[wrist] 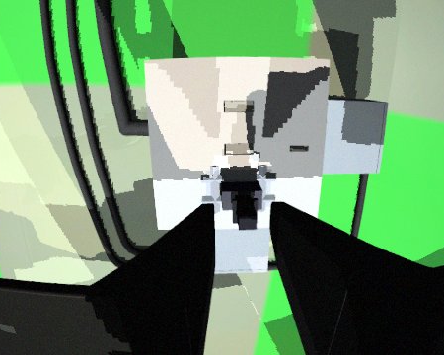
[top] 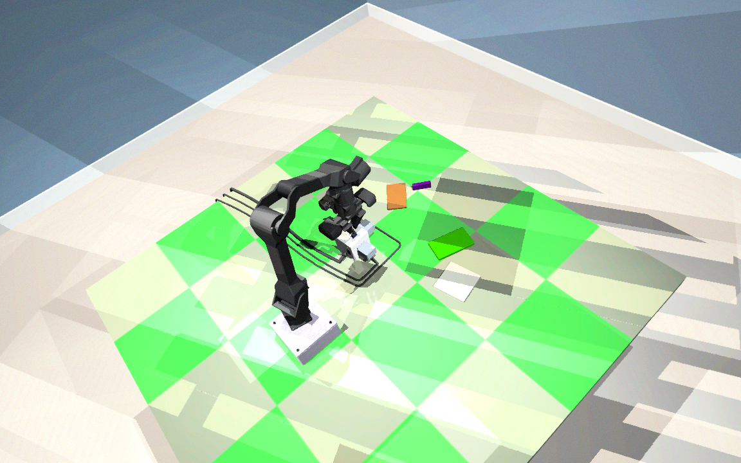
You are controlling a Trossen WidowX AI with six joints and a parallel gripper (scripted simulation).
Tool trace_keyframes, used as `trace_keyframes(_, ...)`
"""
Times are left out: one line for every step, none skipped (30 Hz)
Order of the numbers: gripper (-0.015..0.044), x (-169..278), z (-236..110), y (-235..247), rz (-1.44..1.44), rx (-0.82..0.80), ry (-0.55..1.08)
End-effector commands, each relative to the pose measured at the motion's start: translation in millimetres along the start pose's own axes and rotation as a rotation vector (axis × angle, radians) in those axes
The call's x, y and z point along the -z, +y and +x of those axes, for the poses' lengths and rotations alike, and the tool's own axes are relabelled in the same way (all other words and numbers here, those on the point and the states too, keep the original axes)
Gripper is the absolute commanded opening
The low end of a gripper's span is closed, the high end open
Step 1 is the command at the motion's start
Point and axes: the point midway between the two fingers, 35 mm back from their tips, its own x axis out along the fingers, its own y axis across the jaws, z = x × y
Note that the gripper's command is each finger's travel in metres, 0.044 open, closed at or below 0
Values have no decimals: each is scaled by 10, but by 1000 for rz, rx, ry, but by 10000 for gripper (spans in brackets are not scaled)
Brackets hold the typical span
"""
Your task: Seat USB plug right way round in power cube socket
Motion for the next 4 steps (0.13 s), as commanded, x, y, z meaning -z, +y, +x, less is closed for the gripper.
trace_keyframes(95,-3,-48,-8,0,4,-1)
trace_keyframes(95,-4,-58,-8,0,4,-1)
trace_keyframes(95,-4,-68,-8,0,4,-1)
trace_keyframes(95,-4,-78,-8,0,4,-1)
